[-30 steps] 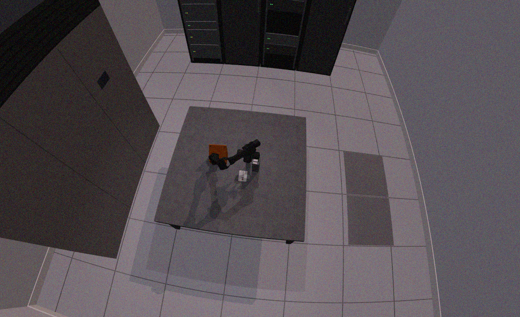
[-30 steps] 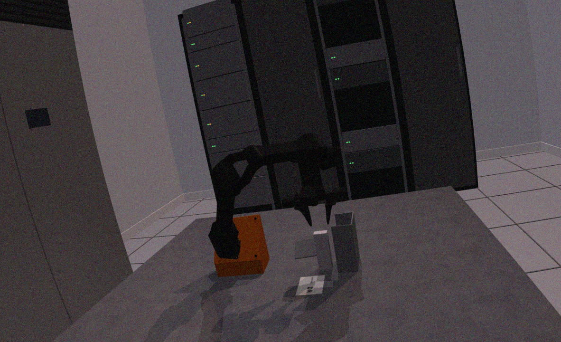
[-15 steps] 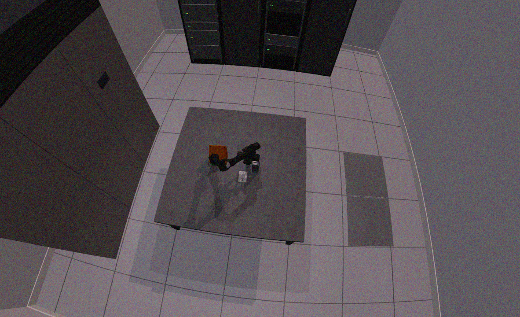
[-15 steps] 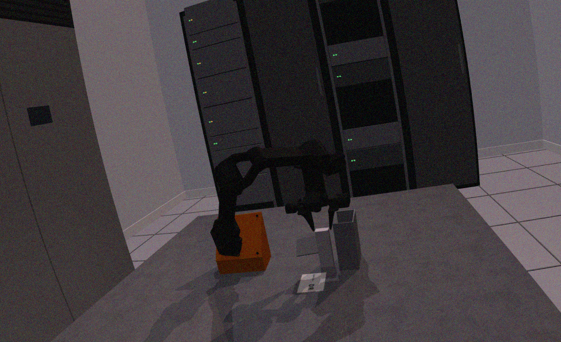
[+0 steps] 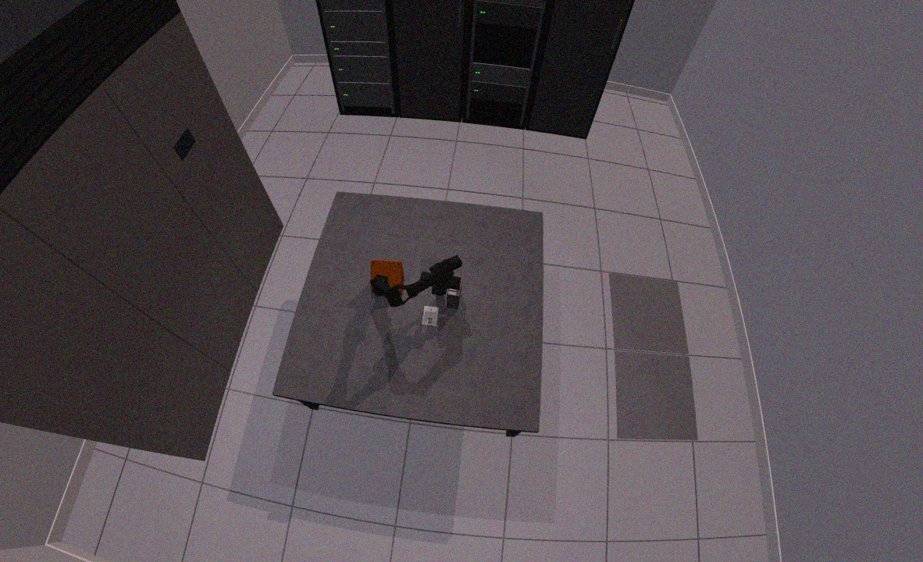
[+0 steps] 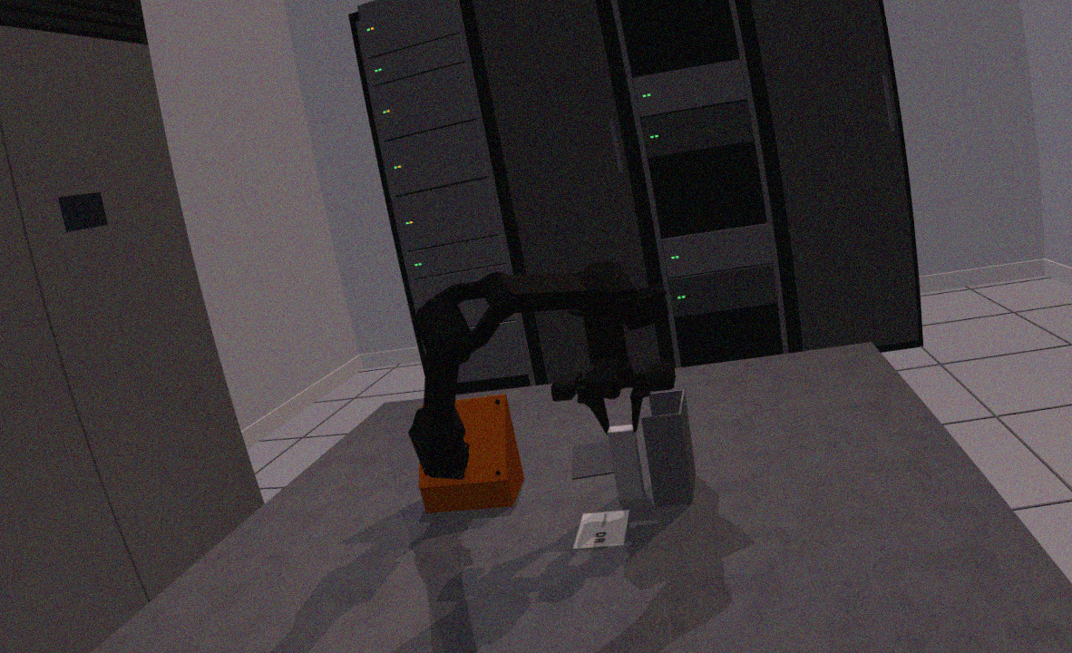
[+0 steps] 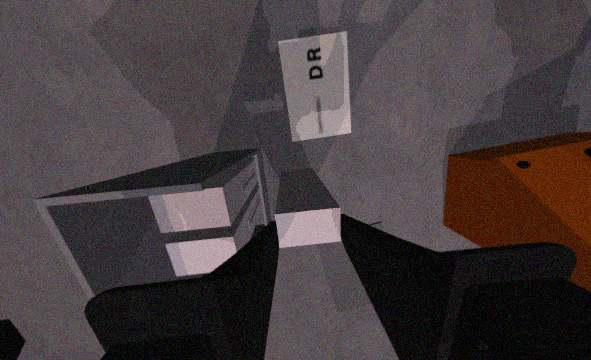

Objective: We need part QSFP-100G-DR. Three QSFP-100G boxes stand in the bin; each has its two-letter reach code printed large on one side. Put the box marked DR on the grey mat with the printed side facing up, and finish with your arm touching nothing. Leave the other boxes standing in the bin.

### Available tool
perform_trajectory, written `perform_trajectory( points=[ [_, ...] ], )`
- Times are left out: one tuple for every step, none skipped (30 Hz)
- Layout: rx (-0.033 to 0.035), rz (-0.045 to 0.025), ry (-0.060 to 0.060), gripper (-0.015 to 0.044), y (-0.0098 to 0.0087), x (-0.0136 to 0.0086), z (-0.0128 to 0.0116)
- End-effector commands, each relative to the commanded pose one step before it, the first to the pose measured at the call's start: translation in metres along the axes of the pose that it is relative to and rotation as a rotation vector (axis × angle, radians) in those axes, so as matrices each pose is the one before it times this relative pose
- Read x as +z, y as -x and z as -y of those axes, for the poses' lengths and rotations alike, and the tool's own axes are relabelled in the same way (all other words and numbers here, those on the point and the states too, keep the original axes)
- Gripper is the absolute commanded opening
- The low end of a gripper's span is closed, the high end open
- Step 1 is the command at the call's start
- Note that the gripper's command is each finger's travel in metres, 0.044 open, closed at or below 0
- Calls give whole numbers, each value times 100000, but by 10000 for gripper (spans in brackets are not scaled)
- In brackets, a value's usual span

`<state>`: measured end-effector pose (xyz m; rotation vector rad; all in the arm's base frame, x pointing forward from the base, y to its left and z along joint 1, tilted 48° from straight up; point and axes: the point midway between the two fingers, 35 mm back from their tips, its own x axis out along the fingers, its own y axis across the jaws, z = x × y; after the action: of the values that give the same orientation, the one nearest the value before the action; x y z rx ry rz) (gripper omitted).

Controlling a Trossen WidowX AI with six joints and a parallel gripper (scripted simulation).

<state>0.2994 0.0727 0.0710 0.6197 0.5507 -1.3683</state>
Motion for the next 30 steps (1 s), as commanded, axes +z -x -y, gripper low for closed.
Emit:
perform_trajectory(
  points=[
    [-39, -9, -104, 160, 22, 14, -15],
    [0, 0, 0, 156, 0, 0, 0],
    [0, 0, 0, 156, 0, 0, 0],
    [0, 0, 0, 156, 0, 0, 0],
    [0, 0, 0, 156, 0, 0, 0],
    [0, 0, 0, 156, 0, 0, 0],
    [0, 0, 0, 156, 0, 0, 0],
    [0, 0, 0, 156, 0, 0, 0],
    [0, 0, 0, 156, 0, 0, 0],
    [6, 6, 11, 156, 27, -1, 0],
    [19, 17, 34, 156, 81, -4, 0],
    [31, 29, 57, 156, 136, -6, 0],
    [38, 37, 69, 156, 165, -6, 1],
    [38, 38, 69, 156, 165, -6, 2],
    [39, 39, 68, 156, 165, -5, 3],
    [39, 40, 68, 156, 165, -5, 3],
    [39, 41, 68, 156, 165, -4, 4],
    [39, 42, 68, 156, 165, -4, 5],
    [32, 35, 56, 156, 136, -3, 5],
    [20, 22, 33, 156, 82, -1, 3],
    [7, 7, 11, 156, 27, 0, 1],
    [0, 0, 0, 156, 0, 0, 0],
    [108, 453, 692, 156, -311, 39, 82],
    [6, -52, 199, 156, 14, -123, 48],
    [10, -85, 331, 156, 23, -205, 81],
    [11, -100, 401, 156, 27, -248, 99],
    [10, -97, 401, 156, 27, -247, 100],
    [9, -93, 400, 156, 26, -246, 101],
    [8, -90, 400, 156, 25, -245, 102],
    [7, -87, 399, 156, 25, -244, 103]
  ],
)
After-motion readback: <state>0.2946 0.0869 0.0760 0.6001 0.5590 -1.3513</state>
